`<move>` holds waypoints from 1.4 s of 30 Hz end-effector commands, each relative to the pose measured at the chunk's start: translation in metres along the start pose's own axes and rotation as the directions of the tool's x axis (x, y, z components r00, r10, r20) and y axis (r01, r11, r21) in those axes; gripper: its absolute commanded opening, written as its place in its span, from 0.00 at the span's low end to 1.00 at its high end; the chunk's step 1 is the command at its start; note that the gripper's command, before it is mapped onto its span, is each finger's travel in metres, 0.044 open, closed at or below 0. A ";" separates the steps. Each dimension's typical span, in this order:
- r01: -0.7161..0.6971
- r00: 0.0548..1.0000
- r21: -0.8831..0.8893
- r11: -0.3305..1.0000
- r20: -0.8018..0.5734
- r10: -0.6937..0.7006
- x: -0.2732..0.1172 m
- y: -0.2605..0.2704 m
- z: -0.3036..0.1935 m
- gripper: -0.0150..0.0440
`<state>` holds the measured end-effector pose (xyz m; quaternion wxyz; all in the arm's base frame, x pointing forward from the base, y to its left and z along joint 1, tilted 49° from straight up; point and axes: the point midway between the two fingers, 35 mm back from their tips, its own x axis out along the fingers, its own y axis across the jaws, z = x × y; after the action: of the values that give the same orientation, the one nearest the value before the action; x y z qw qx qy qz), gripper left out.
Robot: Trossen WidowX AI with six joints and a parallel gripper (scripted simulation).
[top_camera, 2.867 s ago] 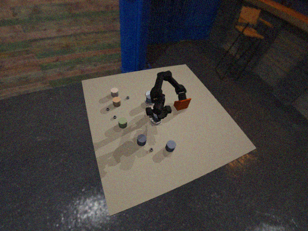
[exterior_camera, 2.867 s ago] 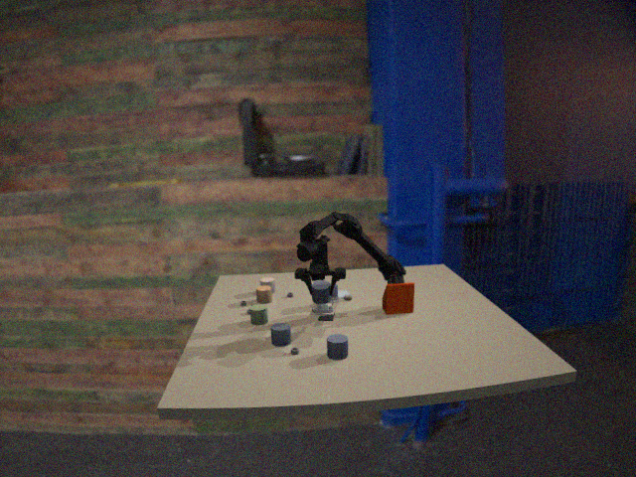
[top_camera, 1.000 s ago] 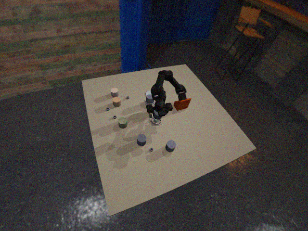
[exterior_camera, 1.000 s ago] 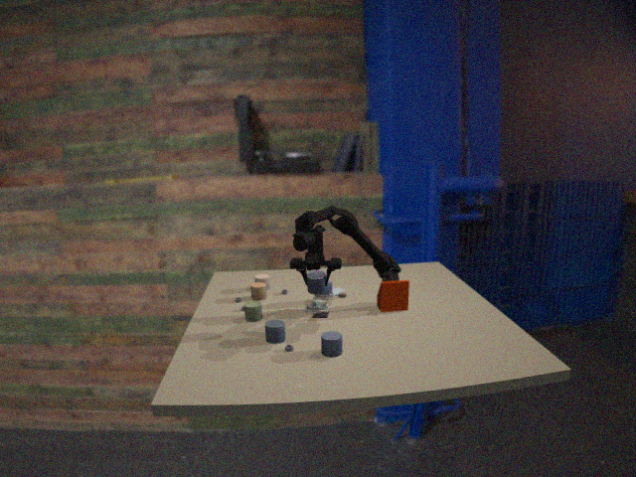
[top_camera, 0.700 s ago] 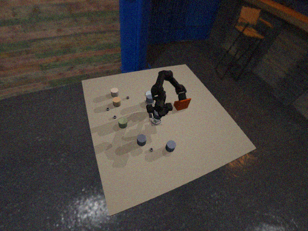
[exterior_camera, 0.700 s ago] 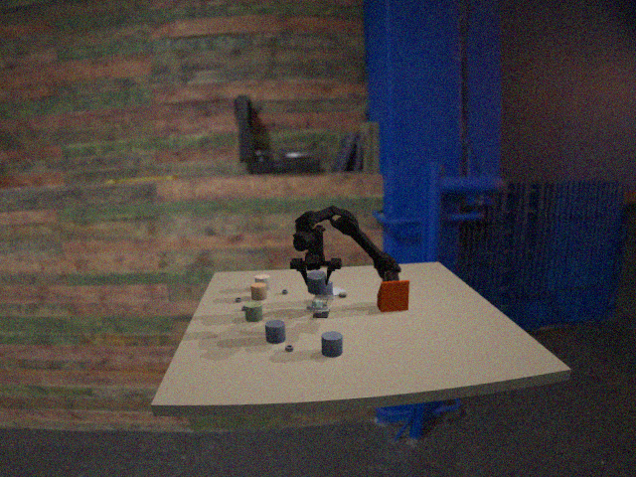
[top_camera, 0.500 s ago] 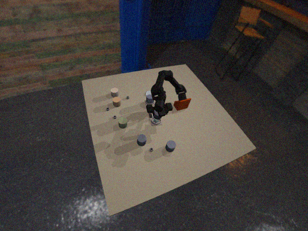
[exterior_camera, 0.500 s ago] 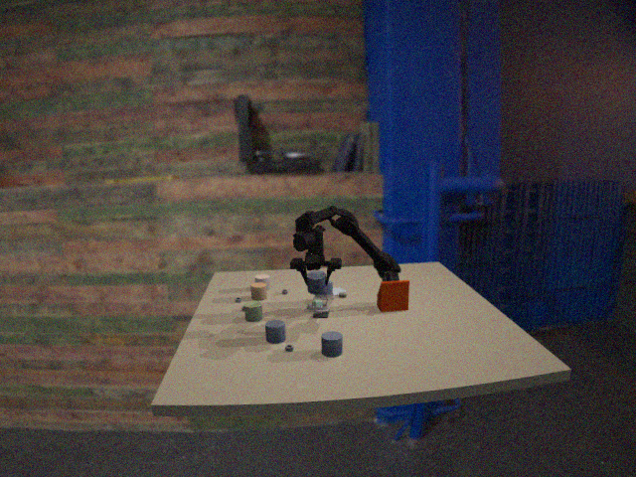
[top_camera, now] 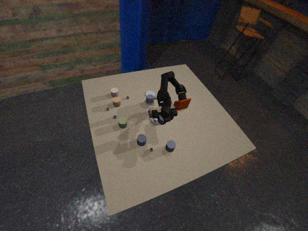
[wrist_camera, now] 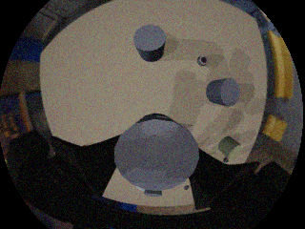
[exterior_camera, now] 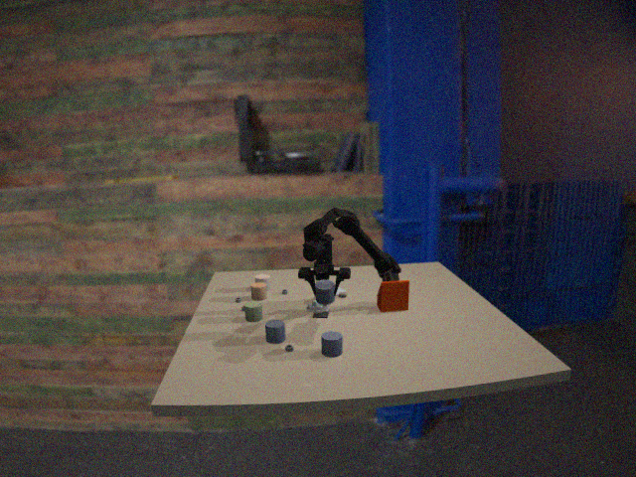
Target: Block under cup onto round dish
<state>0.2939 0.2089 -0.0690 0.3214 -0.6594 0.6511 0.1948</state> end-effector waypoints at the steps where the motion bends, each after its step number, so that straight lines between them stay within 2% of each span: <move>1: 0.001 1.000 -0.005 1.000 0.002 -0.001 0.012 0.023 0.014 0.25; 15: 0.001 1.000 -0.003 1.000 0.007 -0.001 0.064 0.094 0.044 0.25; 20: 0.001 1.000 -0.003 1.000 0.007 -0.001 0.070 0.095 0.045 0.25; 27: 0.002 1.000 -0.003 1.000 0.005 -0.002 0.103 0.094 0.044 0.25; 42: 0.003 1.000 -0.002 1.000 0.004 -0.003 0.119 0.094 0.044 0.25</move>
<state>0.2181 0.1623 -0.1946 0.3266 -0.6578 0.6495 0.1970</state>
